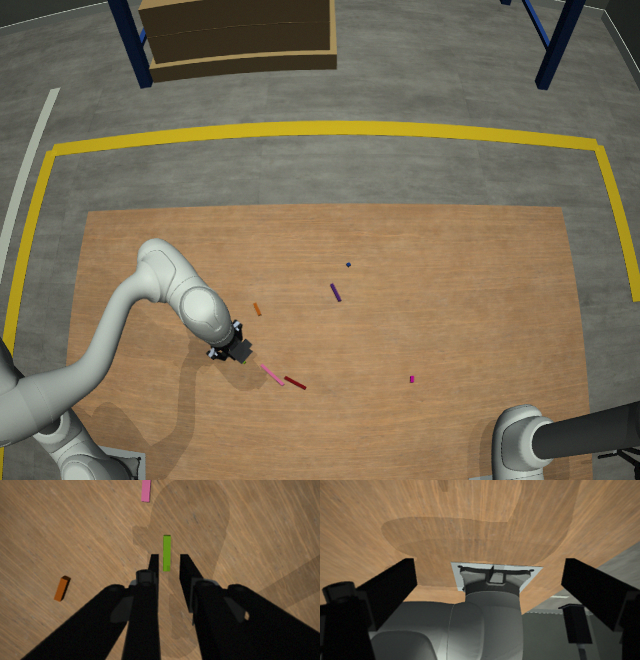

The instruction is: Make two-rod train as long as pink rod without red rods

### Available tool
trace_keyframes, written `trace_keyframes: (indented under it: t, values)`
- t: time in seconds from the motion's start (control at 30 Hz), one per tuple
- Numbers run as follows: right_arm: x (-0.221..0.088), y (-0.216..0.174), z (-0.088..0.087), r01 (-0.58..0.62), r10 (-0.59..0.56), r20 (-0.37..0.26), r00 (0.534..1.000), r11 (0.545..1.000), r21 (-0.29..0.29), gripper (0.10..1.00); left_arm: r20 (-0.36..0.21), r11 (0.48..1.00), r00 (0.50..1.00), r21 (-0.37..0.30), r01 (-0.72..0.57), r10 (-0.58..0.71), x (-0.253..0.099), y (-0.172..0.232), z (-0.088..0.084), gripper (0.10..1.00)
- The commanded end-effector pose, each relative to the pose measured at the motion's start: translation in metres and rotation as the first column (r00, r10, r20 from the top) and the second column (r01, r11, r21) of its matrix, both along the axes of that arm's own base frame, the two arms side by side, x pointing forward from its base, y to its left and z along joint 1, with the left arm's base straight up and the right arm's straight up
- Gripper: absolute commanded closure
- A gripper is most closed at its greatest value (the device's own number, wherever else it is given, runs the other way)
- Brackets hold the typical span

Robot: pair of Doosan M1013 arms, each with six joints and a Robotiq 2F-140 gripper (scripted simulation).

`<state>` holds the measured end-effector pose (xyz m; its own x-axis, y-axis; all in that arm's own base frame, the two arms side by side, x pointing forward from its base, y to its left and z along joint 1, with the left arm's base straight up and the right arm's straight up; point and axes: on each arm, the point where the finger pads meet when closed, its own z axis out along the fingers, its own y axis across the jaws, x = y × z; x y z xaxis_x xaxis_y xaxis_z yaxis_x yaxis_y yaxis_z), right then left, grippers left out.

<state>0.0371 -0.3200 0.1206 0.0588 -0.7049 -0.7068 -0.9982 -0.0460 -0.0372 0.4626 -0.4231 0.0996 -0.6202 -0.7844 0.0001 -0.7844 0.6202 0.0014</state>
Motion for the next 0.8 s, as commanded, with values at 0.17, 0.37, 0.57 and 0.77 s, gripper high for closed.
trace_keyframes:
  t: [0.17, 0.37, 0.57, 0.77]
  values:
    - [0.000, 0.000, 0.000, 0.000, 0.000, 0.000, 1.000, 1.000, -0.001, 0.098, 0.001, 1.000, 1.000, -0.001, 0.000, 0.000, 0.000, 0.000, -0.006, 0.867]
    - [0.000, 0.000, 0.000, 0.000, 0.000, 0.000, 1.000, 1.000, -0.001, 0.098, 0.001, 1.000, 1.000, -0.001, 0.000, 0.000, 0.000, 0.000, -0.013, 0.867]
    - [0.000, 0.000, 0.000, 0.000, 0.000, 0.000, 1.000, 1.000, -0.001, 0.098, 0.001, 1.000, 1.000, -0.001, 0.000, 0.000, 0.001, 0.000, -0.021, 0.867]
    - [0.000, 0.000, 0.000, 0.000, 0.000, 0.000, 1.000, 1.000, -0.001, 0.098, 0.001, 1.000, 1.000, -0.001, 0.000, 0.000, 0.001, 0.000, -0.030, 0.867]
